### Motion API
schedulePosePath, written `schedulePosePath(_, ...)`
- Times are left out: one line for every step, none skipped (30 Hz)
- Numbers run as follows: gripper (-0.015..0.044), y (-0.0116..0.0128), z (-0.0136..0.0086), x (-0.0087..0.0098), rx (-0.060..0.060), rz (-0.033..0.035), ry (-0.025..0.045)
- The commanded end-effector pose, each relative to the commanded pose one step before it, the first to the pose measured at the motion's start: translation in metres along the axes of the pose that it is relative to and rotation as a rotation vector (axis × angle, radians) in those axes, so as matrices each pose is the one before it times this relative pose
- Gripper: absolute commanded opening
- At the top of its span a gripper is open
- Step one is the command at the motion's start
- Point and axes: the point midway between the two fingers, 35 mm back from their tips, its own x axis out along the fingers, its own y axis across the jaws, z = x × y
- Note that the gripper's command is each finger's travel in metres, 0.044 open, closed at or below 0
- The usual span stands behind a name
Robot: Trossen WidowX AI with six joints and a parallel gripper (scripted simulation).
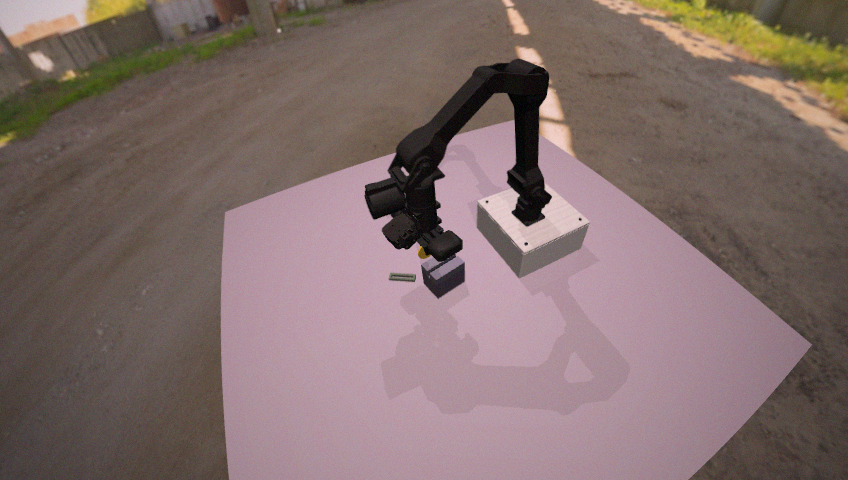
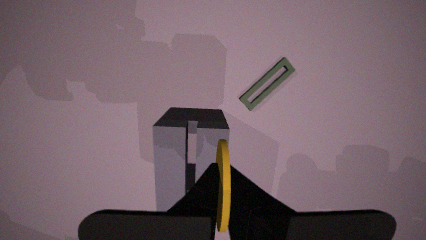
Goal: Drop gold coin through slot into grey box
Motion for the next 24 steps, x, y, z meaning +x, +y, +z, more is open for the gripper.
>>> schedulePosePath(0.0000,0.00720,-0.00961,0.00236,0.0031,-0.00157,0.00652)
schedulePosePath(0.0000,0.00167,-0.00192,0.00021,0.0000,0.00016,0.00016)
schedulePosePath(0.0000,0.00165,-0.00193,0.00022,0.0000,0.00016,0.00016)
schedulePosePath(0.0000,0.00163,-0.00195,0.00024,0.0000,0.00015,0.00016)
schedulePosePath(0.0000,0.00161,-0.00196,0.00025,0.0000,0.00015,0.00016)
schedulePosePath(0.0000,0.00159,-0.00197,0.00027,0.0000,0.00015,0.00016)
schedulePosePath(0.0000,0.00157,-0.00198,0.00028,0.0000,0.00015,0.00016)
schedulePosePath(0.0000,0.00155,-0.00198,0.00029,0.0000,0.00015,0.00016)
schedulePosePath(0.0000,0.00122,-0.00159,0.00024,0.0000,0.00012,0.00013)
schedulePosePath(0.0000,0.00073,-0.00096,0.00015,0.0000,0.00007,0.00008)
schedulePosePath(0.0000,0.00024,-0.00032,0.00005,0.0000,0.00002,0.00003)
schedulePosePath(0.0004,-0.00070,0.00138,-0.00056,-0.0011,0.00061,-0.00114)
schedulePosePath(0.0000,-0.00071,0.00138,-0.00055,-0.0011,0.00060,-0.00114)
schedulePosePath(0.0000,-0.00071,0.00137,-0.00055,-0.0011,0.00060,-0.00115)
schedulePosePath(0.0000,-0.00072,0.00137,-0.00055,-0.0011,0.00059,-0.00115)
schedulePosePath(0.0000,0.00000,-0.00001,0.00000,0.0000,0.00000,0.00000)
schedulePosePath(0.0000,0.00000,0.00000,0.00000,0.0000,0.00000,0.00000)
schedulePosePath(0.0000,0.00000,0.00000,0.00000,0.0000,0.00000,0.00000)
schedulePosePath(0.0000,0.00000,0.00000,0.00000,0.0000,0.00000,0.00000)
schedulePosePath(0.0000,0.00000,0.00000,0.00000,0.0000,0.00000,0.00000)
schedulePosePath(0.0000,0.00000,0.00000,0.00000,0.0000,0.00000,0.00000)
schedulePosePath(0.0000,0.00012,-0.00023,0.00009,0.0002,0.00001,0.00002)
schedulePosePath(0.0000,0.00021,-0.00039,0.00016,0.0003,0.00002,0.00003)
schedulePosePath(0.0000,0.00032,-0.00061,0.00024,0.0004,0.00003,0.00005)
